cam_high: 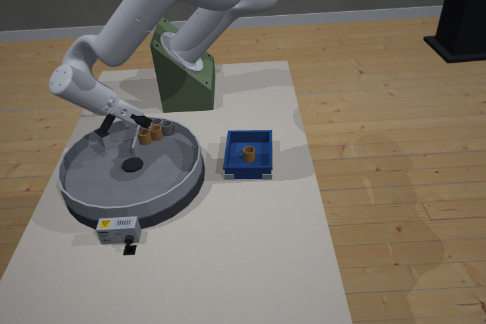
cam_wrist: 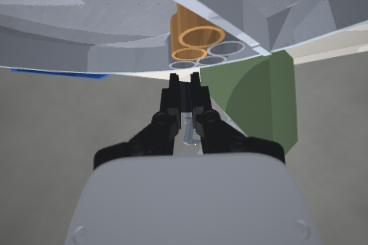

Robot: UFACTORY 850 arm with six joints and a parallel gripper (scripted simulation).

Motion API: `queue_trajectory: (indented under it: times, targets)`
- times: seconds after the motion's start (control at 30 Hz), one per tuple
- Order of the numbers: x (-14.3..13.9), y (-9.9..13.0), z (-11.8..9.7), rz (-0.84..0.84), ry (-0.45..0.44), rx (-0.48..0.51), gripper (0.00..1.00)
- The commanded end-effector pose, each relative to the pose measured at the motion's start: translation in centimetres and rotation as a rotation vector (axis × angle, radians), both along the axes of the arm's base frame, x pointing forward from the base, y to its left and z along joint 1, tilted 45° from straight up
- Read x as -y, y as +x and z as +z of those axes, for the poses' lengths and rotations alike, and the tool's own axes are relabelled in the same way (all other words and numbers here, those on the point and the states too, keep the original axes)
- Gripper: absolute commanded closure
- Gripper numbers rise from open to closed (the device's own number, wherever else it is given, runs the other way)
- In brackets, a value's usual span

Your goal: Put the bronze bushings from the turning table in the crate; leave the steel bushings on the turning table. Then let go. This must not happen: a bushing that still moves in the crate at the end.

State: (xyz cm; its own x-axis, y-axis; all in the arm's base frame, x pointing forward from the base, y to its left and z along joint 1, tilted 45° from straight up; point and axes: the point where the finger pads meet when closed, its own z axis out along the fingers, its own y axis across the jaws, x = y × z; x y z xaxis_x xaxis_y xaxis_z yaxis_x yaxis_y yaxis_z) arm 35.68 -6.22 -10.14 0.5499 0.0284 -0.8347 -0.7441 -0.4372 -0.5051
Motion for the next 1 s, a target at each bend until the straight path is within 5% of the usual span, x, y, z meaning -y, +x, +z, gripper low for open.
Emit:
queue_trajectory:
  times: [0.0,0.97]
  targets:
    - [0.1,0.1,0.0,0.0,-0.001,0.001,0.9]
    - [-1.5,0.3,-1.6,0.0,-0.001,0.001,0.9]
